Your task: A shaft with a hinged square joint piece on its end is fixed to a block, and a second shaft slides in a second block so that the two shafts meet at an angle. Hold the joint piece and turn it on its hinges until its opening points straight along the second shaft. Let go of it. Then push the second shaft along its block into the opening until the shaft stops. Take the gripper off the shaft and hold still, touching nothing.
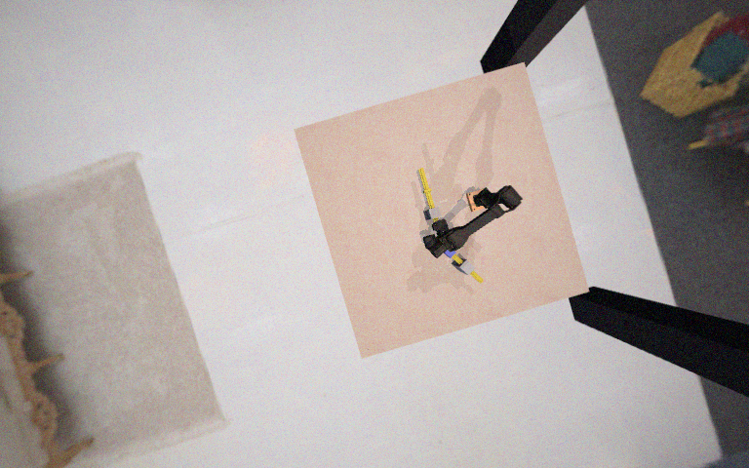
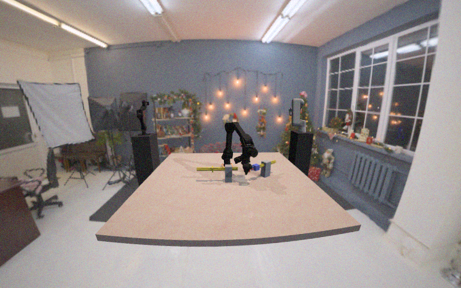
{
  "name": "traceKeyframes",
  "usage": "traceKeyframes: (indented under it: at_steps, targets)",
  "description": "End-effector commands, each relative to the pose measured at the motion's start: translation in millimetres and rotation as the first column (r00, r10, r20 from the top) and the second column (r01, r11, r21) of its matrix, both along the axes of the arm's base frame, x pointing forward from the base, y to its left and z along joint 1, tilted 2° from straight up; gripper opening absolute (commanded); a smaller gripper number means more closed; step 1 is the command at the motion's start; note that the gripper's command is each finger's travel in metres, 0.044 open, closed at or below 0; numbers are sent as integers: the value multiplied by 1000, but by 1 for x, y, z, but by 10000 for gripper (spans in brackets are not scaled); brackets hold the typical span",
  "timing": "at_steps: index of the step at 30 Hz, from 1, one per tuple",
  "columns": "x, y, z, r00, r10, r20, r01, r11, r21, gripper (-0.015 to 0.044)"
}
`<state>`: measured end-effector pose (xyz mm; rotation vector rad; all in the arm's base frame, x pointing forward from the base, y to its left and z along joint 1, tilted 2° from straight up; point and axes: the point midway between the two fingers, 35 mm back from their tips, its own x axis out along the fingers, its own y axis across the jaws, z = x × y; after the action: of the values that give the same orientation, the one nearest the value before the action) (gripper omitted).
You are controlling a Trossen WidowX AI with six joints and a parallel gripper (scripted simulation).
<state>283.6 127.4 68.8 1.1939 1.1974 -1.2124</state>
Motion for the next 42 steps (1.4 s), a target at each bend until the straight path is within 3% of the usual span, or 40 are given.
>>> traceKeyframes:
  at_steps: [1,6,18,24,31,42]
  targets:
    - [0,0,0,1000,1,-1,-1,1000,0,331]
    - [0,0,0,1000,1,-1,-1,1000,0,440]
    - [0,0,1,1000,1,-1,-1,1000,6,440]
    - [-1,-2,29,1000,4,11,-6,988,155,440]
    - [0,-2,29,1000,6,1,-6,987,161,440]
    - [7,2,74,936,348,63,-353,928,120,440]
